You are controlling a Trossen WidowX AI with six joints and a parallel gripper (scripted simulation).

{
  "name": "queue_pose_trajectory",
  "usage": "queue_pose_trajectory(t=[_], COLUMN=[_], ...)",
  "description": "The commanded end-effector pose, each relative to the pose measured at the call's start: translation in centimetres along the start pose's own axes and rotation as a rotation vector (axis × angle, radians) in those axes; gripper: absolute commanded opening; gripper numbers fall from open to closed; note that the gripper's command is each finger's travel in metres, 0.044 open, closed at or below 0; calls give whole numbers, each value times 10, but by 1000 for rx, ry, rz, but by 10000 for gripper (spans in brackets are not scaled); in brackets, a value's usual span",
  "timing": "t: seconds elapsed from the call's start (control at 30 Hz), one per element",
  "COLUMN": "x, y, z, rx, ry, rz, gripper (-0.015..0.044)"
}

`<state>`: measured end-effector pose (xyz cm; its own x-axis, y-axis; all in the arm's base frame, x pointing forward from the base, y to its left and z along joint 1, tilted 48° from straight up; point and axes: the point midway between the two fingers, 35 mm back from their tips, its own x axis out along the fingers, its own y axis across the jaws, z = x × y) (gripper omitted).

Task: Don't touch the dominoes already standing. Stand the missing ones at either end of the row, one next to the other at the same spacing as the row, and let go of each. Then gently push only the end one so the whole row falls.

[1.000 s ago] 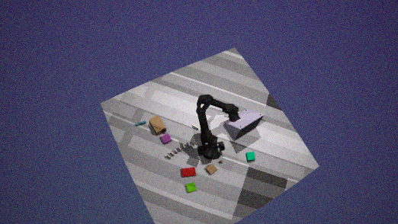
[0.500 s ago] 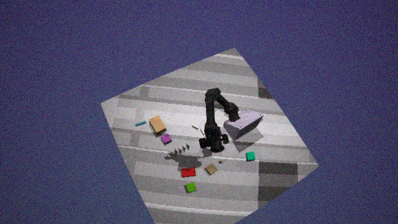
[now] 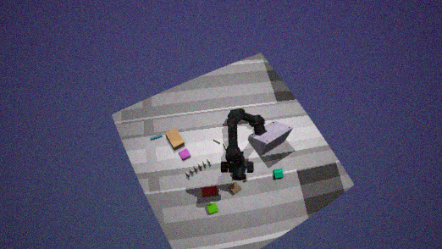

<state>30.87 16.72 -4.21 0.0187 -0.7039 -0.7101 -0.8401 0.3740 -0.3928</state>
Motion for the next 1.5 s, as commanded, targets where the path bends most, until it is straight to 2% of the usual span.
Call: queue_pose_trajectory(t=[0.0,0.77,1.47], x=[6,46,60], y=[2,13,11], z=[2,20,24], rx=[3,36,42], ry=[-28,-348,-690], rz=[36,251,319], gripper=[107,107,107])
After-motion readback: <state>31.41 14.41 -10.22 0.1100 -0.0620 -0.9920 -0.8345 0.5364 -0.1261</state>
